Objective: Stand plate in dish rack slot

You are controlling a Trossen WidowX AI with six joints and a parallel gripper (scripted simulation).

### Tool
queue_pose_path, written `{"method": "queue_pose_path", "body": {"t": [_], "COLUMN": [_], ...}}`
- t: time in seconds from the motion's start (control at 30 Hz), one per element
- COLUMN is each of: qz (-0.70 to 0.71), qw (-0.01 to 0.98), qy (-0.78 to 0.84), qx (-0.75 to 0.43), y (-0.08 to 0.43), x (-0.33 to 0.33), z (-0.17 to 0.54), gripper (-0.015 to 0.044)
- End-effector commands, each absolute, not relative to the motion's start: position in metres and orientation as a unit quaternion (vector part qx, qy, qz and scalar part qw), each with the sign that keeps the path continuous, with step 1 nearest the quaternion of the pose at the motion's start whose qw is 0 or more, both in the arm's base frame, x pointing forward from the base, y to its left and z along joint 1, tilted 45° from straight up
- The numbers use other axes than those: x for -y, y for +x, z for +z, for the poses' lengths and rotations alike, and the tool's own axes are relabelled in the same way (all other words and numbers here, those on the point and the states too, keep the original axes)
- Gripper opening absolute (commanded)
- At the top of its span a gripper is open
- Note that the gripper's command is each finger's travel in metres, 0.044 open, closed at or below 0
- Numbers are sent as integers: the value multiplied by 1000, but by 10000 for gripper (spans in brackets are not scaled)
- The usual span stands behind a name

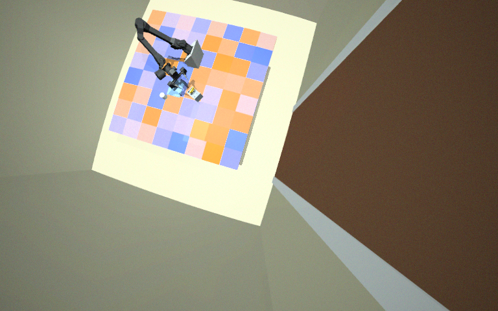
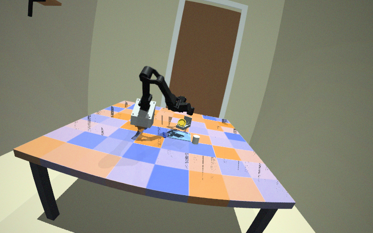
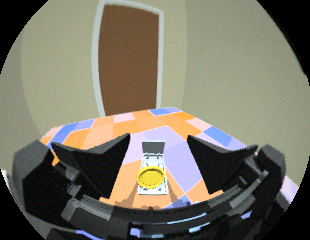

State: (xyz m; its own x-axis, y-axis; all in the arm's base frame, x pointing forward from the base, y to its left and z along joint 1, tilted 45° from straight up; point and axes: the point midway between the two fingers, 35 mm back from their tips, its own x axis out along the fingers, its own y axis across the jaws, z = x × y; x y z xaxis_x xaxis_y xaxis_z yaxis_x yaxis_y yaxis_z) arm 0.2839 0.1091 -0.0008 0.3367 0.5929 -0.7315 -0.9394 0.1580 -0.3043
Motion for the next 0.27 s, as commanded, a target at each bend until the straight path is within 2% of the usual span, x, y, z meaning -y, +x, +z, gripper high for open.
{"method": "queue_pose_path", "body": {"t": [0.0,0.23], "qz": [521,490], "qw": [726,721], "qy": [-359,-315], "qx": [-270,-375], "y": [282,274], "x": [-114,-117], "z": [-1,-6], "gripper": [400,400]}}
